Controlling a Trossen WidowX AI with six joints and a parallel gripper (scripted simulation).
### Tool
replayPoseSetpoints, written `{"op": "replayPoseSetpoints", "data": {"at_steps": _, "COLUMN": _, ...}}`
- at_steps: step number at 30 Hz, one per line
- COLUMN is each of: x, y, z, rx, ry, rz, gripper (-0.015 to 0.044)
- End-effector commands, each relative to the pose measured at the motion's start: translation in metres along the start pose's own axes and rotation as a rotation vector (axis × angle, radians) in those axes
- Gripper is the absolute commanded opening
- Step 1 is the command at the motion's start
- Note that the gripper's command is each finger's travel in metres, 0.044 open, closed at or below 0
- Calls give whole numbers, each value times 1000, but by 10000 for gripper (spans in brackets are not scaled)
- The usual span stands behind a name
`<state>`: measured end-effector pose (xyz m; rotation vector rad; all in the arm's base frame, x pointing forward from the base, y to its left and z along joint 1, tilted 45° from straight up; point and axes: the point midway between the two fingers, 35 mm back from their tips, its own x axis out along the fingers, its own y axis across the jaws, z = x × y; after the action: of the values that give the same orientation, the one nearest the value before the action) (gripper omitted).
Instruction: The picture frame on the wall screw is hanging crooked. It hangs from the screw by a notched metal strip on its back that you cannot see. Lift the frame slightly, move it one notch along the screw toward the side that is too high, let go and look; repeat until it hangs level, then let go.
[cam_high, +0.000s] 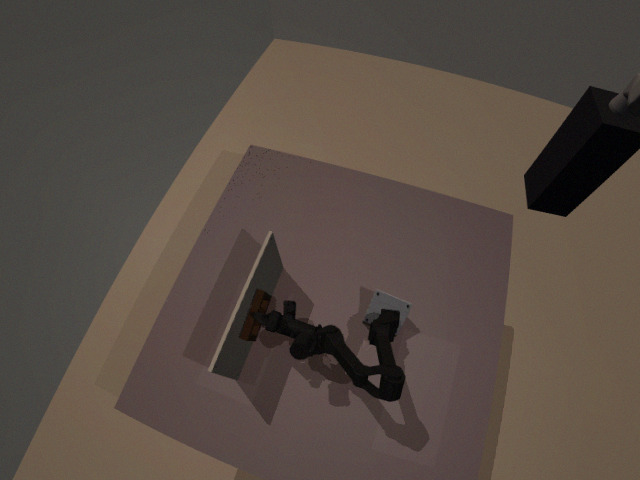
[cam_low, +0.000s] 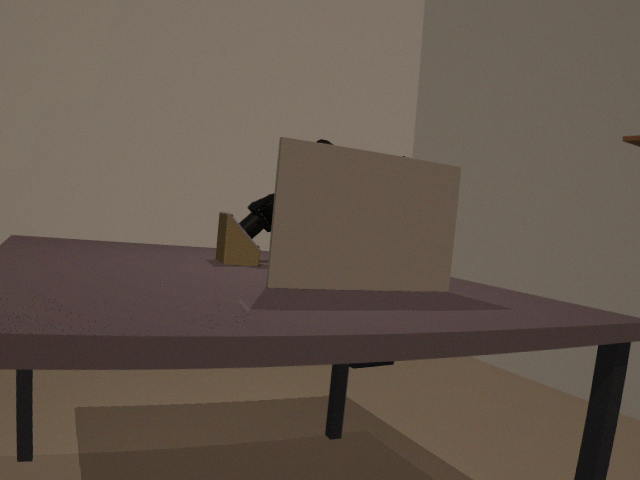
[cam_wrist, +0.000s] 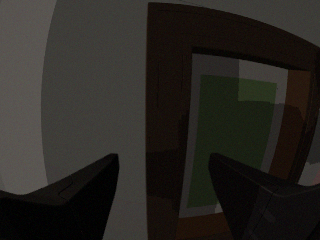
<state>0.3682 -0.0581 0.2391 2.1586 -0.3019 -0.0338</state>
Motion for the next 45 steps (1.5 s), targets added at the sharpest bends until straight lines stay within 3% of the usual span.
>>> {"op": "replayPoseSetpoints", "data": {"at_steps": 1, "x": 1, "y": 1, "z": -1, "rx": 2, "ry": 4, "rz": 1, "gripper": 260}}
{"op": "replayPoseSetpoints", "data": {"at_steps": 5, "x": 1, "y": 1, "z": -1, "rx": 2, "ry": 4, "rz": 1, "gripper": 260}}
{"op": "replayPoseSetpoints", "data": {"at_steps": 12, "x": 1, "y": 1, "z": -1, "rx": 2, "ry": 4, "rz": 1, "gripper": 76}}
{"op": "replayPoseSetpoints", "data": {"at_steps": 20, "x": 1, "y": 1, "z": -1, "rx": 2, "ry": 4, "rz": 1, "gripper": 0}}
{"op": "replayPoseSetpoints", "data": {"at_steps": 45, "x": 0, "y": 6, "z": 0, "rx": 1, "ry": 4, "rz": 1, "gripper": 0}}
